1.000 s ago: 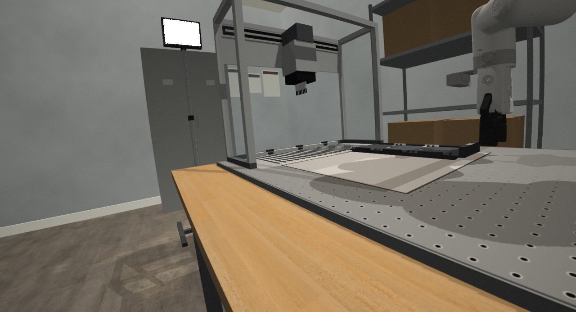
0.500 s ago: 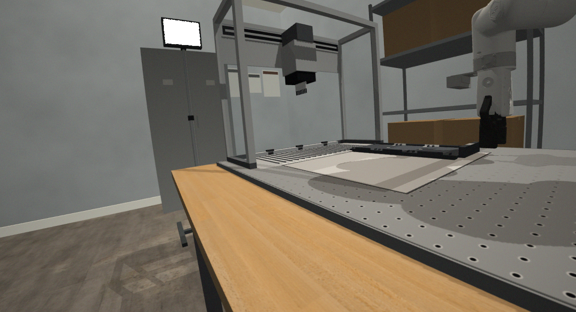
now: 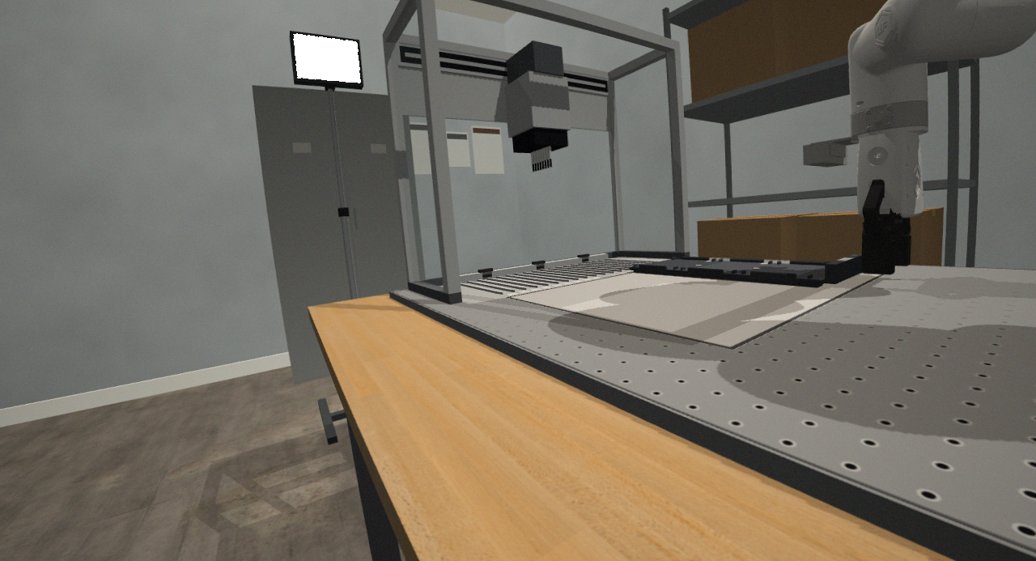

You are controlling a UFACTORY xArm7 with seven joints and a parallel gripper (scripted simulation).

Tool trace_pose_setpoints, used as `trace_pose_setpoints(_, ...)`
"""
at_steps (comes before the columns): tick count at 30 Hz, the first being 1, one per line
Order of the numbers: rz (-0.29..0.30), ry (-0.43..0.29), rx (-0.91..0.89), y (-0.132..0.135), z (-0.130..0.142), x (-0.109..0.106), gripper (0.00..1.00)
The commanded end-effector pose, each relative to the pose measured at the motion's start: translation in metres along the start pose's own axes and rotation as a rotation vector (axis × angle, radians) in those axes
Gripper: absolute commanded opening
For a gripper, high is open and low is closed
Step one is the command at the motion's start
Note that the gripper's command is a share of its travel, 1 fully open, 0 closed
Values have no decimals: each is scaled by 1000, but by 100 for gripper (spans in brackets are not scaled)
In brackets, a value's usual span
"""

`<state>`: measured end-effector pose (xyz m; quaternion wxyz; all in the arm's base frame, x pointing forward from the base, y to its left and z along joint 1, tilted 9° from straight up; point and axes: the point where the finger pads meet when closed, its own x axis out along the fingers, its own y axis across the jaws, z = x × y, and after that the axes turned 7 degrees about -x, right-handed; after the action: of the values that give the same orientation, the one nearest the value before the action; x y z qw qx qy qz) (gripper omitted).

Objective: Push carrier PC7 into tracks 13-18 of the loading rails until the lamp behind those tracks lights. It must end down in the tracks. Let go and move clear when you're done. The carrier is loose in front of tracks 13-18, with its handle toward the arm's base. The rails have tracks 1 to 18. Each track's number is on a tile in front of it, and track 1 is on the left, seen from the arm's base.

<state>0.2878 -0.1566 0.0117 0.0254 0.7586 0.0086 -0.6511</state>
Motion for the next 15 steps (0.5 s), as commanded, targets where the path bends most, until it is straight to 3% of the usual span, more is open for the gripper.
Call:
trace_pose_setpoints(1,0,5,0,1,-1,2,82)
trace_pose_setpoints(15,0,5,0,1,-1,9,82)
